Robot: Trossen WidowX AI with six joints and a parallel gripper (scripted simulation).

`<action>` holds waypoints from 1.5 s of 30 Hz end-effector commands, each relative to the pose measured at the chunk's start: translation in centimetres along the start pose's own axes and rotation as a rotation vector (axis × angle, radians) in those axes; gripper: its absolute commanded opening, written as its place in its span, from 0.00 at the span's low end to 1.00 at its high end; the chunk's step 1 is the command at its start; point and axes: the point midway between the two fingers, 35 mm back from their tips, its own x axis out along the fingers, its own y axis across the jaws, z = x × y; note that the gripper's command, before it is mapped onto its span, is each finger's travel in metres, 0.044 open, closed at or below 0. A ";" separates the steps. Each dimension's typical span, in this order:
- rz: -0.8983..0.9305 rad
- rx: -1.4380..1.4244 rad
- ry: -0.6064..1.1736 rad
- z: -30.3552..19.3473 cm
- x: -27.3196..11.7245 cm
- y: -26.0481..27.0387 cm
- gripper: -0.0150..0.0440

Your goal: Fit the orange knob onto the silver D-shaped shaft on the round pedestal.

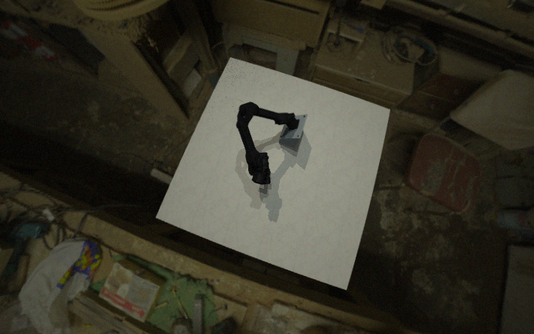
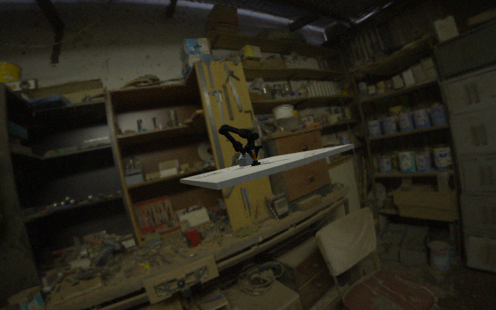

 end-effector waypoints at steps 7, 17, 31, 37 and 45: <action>-0.001 -0.062 -0.002 -0.1 0.8 -0.1 0.25; 0.000 -0.068 0.000 -0.1 0.8 0.0 0.25; 0.000 -0.068 0.000 -0.1 0.8 0.0 0.79; 0.000 -0.068 0.000 -0.1 0.8 0.0 1.00; 0.002 -0.069 0.002 -0.1 -0.4 0.2 1.00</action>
